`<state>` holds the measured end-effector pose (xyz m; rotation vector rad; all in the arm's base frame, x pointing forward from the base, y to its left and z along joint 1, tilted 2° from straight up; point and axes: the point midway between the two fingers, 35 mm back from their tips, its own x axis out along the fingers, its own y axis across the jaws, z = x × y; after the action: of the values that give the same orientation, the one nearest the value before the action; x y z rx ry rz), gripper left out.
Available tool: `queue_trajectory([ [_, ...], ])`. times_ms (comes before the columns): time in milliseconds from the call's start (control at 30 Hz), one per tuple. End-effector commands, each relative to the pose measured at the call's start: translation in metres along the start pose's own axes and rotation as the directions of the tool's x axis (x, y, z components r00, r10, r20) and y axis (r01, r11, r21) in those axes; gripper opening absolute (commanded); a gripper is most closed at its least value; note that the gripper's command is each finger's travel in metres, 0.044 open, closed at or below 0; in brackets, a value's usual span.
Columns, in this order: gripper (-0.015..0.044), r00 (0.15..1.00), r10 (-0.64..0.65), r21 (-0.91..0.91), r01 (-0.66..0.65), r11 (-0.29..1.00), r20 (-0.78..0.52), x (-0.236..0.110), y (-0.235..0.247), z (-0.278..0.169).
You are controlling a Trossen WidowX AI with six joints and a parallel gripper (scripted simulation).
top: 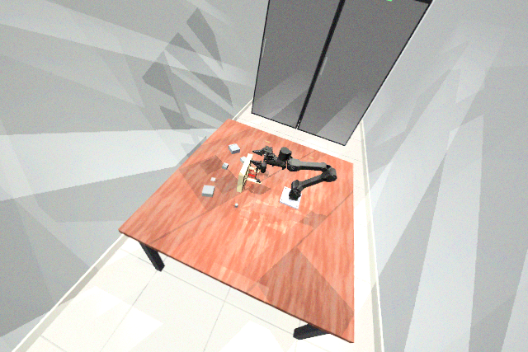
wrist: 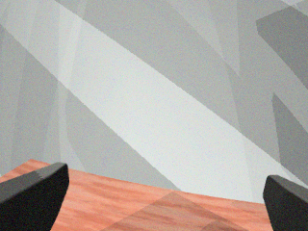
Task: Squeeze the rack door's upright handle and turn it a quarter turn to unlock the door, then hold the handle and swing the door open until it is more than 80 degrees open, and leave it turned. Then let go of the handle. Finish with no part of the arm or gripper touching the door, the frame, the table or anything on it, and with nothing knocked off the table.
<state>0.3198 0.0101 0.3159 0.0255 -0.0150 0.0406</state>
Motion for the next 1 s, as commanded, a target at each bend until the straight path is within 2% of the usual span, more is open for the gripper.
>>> queue_trajectory([
  [0,0.0374,1.0,-0.001,-0.001,0.001,1.0,-0.004,0.0,0.0,0.0],
  [133,0.0284,0.996,-0.021,-0.012,0.02,1.0,-0.082,0.009,-0.007,-0.007],
  [533,0.0284,0.929,-0.084,-0.054,0.069,0.996,-0.36,0.029,-0.031,-0.033],
  [967,0.0284,0.767,-0.122,-0.085,0.088,0.992,-0.629,0.033,-0.057,-0.061],
])
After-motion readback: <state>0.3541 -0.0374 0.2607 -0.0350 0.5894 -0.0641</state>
